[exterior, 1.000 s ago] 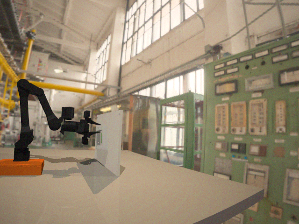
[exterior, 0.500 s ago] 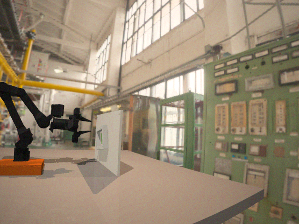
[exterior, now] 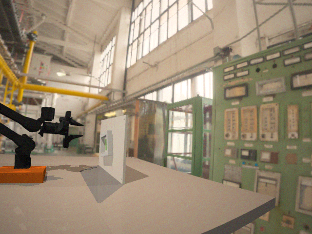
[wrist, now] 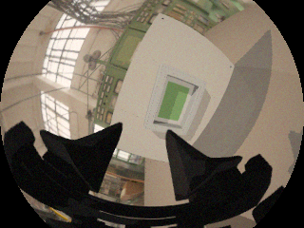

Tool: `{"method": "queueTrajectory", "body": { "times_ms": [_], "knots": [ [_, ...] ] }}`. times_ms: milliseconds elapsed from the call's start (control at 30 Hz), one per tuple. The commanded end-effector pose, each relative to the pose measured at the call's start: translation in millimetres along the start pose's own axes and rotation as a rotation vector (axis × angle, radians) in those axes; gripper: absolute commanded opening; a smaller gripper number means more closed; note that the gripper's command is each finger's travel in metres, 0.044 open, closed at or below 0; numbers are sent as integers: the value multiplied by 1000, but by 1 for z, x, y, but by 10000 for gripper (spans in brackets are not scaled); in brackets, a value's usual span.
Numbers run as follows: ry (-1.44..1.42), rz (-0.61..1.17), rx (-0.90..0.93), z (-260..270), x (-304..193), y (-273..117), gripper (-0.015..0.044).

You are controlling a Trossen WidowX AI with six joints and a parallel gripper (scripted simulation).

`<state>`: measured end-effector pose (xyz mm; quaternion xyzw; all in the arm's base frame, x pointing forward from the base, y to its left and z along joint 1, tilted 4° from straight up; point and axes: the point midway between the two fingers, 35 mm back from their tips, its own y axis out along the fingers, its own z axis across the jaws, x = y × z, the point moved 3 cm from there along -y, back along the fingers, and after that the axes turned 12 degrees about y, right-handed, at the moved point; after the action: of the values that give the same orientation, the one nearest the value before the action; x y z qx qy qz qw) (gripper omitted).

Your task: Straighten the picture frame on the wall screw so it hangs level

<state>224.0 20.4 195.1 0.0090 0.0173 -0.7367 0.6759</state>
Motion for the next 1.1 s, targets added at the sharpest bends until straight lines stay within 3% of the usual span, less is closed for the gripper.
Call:
{"method": "queueTrajectory", "body": {
  "times_ms": [0,267,1067],
  "knots": [
    [14,-7,16,12,-4,-19,260],
    [24,-23,22,21,6,-64,260],
    [47,-34,34,20,6,-65,260]
  ]
}}
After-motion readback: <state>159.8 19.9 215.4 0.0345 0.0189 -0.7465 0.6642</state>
